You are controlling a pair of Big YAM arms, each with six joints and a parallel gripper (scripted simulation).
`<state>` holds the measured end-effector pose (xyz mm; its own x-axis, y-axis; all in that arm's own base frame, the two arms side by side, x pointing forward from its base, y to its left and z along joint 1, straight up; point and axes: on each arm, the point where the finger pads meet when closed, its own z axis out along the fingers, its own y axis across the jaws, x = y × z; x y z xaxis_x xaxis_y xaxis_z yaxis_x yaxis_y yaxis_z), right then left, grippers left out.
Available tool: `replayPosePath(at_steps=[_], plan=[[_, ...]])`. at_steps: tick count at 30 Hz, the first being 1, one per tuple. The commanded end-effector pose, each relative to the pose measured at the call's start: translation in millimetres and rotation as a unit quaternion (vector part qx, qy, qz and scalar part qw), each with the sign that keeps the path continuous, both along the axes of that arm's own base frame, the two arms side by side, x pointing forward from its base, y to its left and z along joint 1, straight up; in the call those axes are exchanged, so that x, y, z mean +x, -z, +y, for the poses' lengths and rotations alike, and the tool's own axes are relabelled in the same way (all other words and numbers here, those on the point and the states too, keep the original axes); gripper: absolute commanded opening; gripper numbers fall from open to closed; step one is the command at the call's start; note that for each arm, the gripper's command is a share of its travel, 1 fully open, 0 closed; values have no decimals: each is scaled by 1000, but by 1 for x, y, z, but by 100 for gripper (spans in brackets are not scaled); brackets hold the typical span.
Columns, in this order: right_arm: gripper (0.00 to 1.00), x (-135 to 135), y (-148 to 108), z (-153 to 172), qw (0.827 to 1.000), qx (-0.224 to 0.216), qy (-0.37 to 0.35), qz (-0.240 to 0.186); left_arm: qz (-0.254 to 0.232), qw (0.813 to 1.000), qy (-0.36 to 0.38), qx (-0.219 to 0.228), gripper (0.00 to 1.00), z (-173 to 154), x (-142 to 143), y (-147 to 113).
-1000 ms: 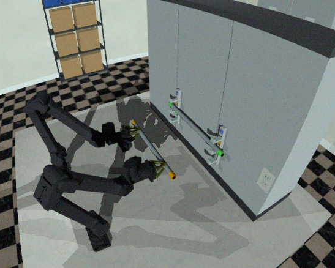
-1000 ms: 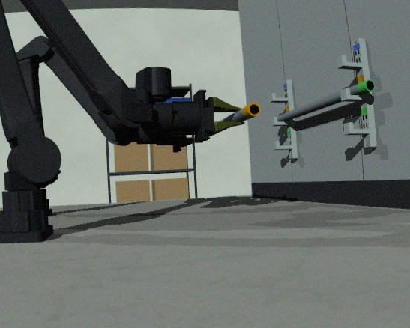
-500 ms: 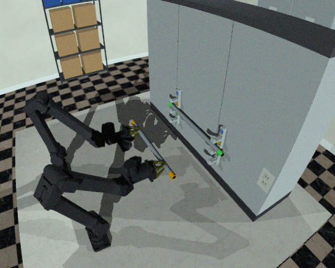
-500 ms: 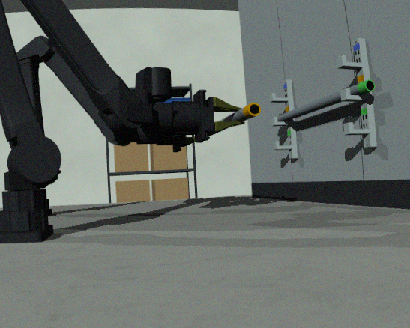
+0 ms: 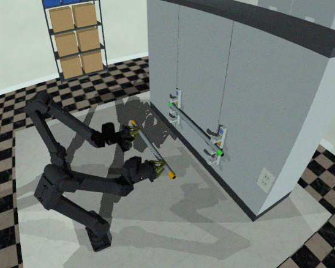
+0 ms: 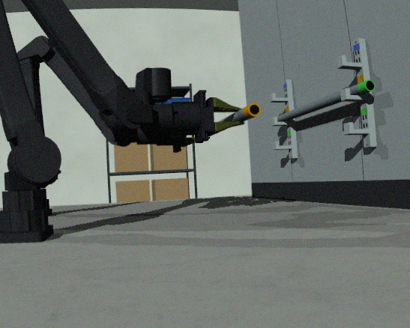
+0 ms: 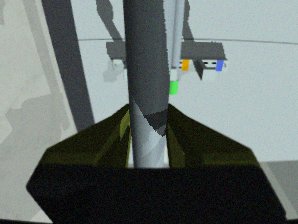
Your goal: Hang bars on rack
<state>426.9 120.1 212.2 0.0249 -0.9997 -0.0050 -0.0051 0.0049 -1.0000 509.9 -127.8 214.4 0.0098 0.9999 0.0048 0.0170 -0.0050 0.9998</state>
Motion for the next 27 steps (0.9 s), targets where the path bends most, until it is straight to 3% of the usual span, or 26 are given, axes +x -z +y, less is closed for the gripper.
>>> replayPosePath(at_steps=[1,27], plan=[[0,4,-15,-5,1000,12,9,-24,-22,1000,-9,-8,0,3,4,-12],[0,4,-19,-6,1000,12,9,-24,-22,1000,-9,-8,0,2,5,-14]])
